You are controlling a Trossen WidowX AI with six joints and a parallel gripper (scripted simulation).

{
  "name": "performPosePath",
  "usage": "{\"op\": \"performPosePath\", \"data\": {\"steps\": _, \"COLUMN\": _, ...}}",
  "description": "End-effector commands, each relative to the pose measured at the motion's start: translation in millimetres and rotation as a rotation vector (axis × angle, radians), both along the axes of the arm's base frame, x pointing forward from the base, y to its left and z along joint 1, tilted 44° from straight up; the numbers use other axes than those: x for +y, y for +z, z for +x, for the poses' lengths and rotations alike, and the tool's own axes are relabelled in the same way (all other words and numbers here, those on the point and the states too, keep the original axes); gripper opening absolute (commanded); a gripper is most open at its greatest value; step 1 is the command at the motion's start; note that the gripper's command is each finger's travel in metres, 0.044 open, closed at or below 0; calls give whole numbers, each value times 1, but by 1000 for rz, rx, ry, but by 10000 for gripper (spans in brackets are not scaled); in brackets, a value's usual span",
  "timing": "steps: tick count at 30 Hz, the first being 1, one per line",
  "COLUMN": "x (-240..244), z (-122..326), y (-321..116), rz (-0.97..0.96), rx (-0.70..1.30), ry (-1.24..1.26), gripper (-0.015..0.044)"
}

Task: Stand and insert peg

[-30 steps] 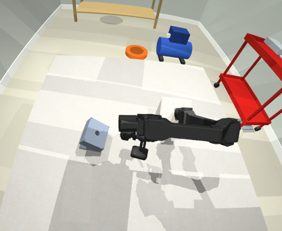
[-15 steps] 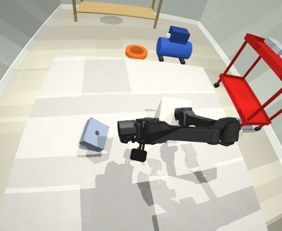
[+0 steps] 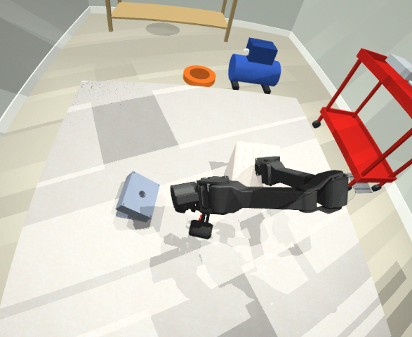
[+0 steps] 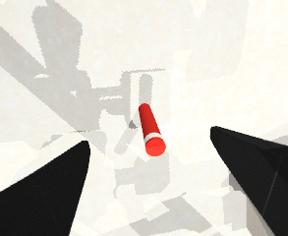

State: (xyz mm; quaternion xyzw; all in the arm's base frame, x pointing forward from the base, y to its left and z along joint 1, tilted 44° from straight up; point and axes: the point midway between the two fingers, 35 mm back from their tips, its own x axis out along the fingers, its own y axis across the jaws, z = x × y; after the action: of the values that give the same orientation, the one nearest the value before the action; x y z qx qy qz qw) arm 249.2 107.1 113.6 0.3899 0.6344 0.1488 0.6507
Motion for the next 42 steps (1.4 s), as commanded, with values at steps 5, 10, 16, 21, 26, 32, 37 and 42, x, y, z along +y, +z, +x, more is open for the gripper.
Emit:
{"op": "performPosePath", "data": {"steps": 5, "x": 10, "z": 1, "y": -13, "rz": -2, "rx": 11, "ry": -2, "gripper": 440}}
{"op": "performPosePath", "data": {"steps": 10, "x": 15, "z": 2, "y": -18, "rz": -1, "rx": 11, "ry": -2, "gripper": 440}}
{"op": "performPosePath", "data": {"steps": 16, "x": 22, "z": 2, "y": -24, "rz": 2, "rx": 11, "ry": -3, "gripper": 440}}
{"op": "performPosePath", "data": {"steps": 21, "x": 23, "z": 2, "y": -25, "rz": 2, "rx": 11, "ry": -3, "gripper": 440}}
{"op": "performPosePath", "data": {"steps": 26, "x": 22, "z": 2, "y": -21, "rz": 6, "rx": 2, "ry": 1, "gripper": 309}}
{"op": "performPosePath", "data": {"steps": 32, "x": 22, "z": 2, "y": -21, "rz": 6, "rx": 2, "ry": 1, "gripper": 151}}
{"op": "performPosePath", "data": {"steps": 37, "x": 22, "z": 2, "y": -21, "rz": 6, "rx": 2, "ry": 1, "gripper": 40}}
{"op": "performPosePath", "data": {"steps": 42, "x": 22, "z": 2, "y": -21, "rz": 6, "rx": 2, "ry": 1, "gripper": 6}}
